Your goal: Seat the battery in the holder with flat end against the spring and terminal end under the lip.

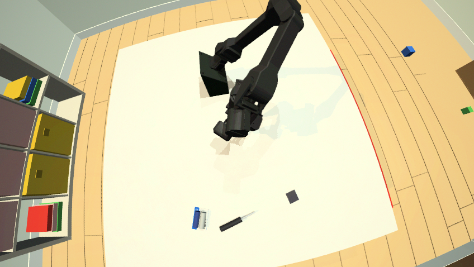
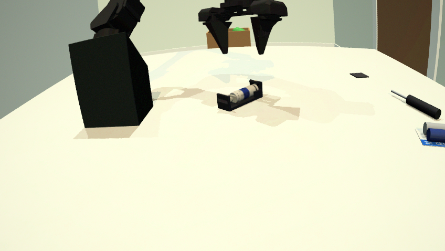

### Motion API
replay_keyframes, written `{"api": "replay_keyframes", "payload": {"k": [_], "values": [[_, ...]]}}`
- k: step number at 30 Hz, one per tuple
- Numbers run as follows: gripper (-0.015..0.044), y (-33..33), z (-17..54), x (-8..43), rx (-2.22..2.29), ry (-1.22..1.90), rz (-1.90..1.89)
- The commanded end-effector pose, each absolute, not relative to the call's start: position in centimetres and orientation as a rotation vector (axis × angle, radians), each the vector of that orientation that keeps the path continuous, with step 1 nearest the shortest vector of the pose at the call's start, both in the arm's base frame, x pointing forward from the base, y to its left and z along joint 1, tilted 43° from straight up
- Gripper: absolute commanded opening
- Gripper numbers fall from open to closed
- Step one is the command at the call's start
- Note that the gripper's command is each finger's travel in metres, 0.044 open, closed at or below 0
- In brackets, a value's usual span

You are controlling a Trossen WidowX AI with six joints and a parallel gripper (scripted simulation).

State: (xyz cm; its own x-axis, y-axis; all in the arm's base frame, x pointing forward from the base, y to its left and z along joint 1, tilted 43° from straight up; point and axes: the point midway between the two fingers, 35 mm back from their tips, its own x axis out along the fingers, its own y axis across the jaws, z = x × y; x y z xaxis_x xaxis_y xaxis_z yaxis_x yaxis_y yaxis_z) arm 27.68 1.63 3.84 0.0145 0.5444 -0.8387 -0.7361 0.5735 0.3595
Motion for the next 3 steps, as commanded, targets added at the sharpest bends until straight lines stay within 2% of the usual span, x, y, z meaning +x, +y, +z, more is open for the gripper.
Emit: {"api": "replay_keyframes", "payload": {"k": [1,3], "values": [[0.0440,1.57,3.83,27.64,-0.206,1.193,1.009],[0.0440,1.57,3.83,27.64,-0.206,1.193,1.009]]}}
